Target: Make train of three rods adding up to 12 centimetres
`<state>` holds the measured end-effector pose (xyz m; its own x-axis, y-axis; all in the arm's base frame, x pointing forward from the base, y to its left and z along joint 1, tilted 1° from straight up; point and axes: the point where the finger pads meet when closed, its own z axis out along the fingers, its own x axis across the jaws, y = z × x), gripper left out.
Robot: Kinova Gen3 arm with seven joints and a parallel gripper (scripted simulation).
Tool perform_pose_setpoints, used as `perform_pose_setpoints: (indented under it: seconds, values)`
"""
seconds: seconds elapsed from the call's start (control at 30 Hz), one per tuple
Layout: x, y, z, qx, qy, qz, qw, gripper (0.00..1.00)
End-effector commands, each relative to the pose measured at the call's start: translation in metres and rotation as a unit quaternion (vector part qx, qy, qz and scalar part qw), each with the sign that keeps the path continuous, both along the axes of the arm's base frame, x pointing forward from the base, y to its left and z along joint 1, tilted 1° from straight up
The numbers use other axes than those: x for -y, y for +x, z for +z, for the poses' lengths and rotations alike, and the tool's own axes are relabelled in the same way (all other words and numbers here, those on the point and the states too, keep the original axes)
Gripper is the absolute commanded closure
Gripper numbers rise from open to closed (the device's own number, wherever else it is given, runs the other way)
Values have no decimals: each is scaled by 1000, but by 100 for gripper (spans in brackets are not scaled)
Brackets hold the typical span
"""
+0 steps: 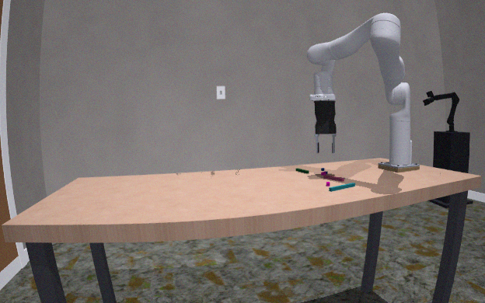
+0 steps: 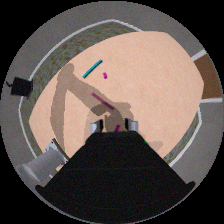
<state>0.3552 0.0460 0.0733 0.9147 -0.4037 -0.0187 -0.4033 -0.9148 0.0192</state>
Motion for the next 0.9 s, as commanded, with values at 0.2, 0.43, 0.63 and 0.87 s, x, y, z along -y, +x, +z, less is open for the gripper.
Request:
perform_pose_setpoints:
  seconds: [0.2, 0.43, 0.63, 0.87]
  values:
    - [-30, -1, -4, 0, 5, 161, 987, 0]
    - [-54, -4, -9, 0, 9, 314, 949, 0]
    - [-66, -6, -12, 0, 11, 394, 919, 0]
    - [-71, -7, -13, 0, 12, 420, 907, 0]
